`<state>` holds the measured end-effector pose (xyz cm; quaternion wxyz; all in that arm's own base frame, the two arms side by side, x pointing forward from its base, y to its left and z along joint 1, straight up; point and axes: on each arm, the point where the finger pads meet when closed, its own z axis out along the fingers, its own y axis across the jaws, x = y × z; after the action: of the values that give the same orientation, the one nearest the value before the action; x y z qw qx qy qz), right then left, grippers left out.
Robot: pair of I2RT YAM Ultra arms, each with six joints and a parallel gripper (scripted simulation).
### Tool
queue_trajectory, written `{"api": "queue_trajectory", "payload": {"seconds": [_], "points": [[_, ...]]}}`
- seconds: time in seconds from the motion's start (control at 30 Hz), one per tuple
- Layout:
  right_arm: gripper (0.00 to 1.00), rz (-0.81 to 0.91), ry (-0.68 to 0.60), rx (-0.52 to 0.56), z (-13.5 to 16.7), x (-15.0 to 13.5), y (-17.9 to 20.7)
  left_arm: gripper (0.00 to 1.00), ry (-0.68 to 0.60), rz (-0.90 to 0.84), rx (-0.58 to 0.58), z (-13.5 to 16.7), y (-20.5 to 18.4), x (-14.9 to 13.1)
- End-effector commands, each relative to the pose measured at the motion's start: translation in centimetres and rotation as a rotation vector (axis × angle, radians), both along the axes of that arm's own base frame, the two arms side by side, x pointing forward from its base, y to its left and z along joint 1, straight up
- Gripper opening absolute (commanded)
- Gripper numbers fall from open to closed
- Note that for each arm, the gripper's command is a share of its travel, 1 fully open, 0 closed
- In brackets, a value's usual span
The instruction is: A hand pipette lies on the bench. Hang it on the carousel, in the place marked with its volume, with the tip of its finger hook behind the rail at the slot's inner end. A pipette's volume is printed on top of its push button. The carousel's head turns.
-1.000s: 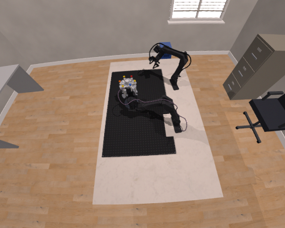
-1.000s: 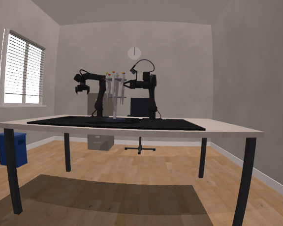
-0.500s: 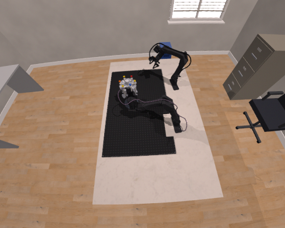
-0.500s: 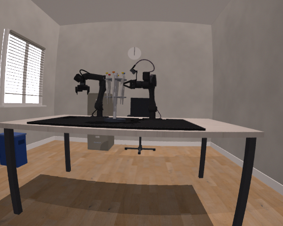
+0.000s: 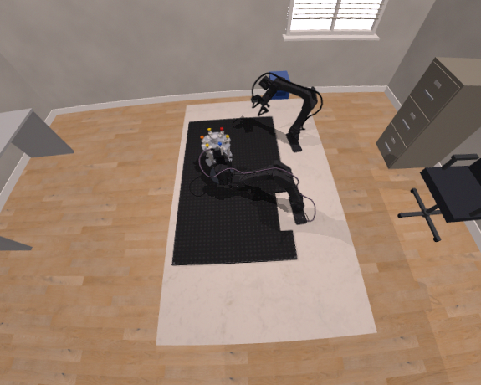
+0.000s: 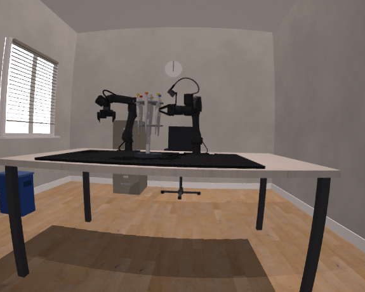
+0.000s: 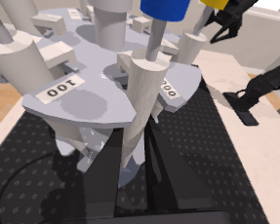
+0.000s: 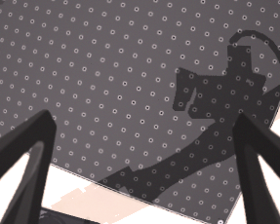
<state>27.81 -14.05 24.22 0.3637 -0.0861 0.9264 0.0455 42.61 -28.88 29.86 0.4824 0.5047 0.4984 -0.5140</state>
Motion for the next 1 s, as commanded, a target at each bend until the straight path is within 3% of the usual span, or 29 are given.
{"api": "queue_trajectory", "payload": {"seconds": [0.0, 0.1, 0.97], "points": [[1.00, 0.005, -0.047, -0.022, 1.1, 0.4, -0.4, 0.12, -0.021, -0.020, -0.007, -0.3, -0.3, -0.5], [1.00, 0.005, -0.047, -0.022, 1.1, 0.4, -0.4, 0.12, -0.054, -0.020, -0.016, 1.1, -0.3, -0.5], [1.00, 0.005, -0.047, -0.022, 1.1, 0.4, -0.4, 0.12, -0.054, -0.020, -0.016, 1.1, -0.3, -0.5]]}}
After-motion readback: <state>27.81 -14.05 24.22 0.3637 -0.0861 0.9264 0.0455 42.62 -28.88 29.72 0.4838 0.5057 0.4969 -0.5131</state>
